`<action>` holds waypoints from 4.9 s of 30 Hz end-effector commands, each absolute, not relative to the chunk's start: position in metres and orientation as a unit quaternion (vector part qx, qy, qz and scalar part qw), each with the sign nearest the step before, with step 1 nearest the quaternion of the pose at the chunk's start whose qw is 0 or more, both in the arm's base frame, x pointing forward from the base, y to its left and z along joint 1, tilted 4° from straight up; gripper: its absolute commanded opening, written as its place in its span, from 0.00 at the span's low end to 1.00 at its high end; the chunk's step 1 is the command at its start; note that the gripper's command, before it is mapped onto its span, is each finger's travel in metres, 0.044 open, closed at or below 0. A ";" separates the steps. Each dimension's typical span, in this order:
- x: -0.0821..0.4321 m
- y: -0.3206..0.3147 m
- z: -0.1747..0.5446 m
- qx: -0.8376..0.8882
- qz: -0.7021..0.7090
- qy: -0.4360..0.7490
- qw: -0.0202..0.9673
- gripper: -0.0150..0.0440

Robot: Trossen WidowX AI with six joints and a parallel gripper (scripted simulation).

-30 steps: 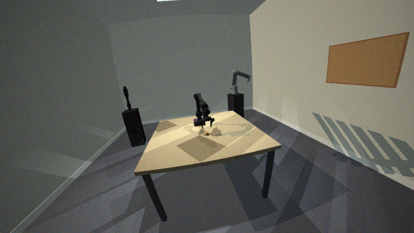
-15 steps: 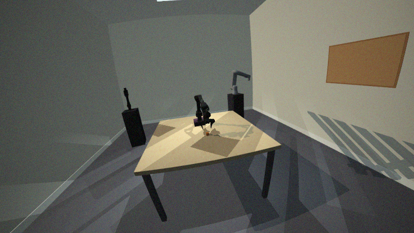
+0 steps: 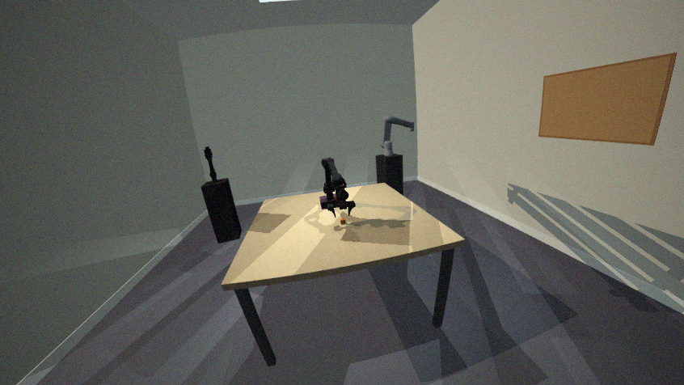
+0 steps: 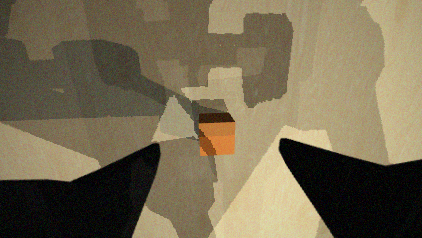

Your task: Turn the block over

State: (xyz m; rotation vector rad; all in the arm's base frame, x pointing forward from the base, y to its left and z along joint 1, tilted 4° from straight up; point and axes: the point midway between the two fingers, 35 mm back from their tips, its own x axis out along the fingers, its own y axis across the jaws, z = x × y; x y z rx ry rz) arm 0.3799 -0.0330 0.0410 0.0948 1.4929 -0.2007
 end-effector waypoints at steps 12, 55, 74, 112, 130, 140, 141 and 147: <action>0.381 -0.034 0.014 0.044 -0.088 0.680 0.727 1.00; 0.379 -0.032 0.037 0.044 -0.088 0.680 0.727 0.25; 0.383 -0.032 0.026 0.029 -0.092 0.577 0.811 0.25; 0.389 -0.033 -0.001 0.008 -0.095 0.371 0.924 0.25; 0.377 -0.033 -0.006 -0.005 -0.097 0.249 0.964 0.25; 0.373 -0.033 -0.001 -0.007 -0.098 0.220 0.971 0.25; 0.373 -0.033 -0.001 -0.007 -0.098 0.220 0.971 0.25; 0.373 -0.033 -0.001 -0.007 -0.098 0.220 0.971 0.25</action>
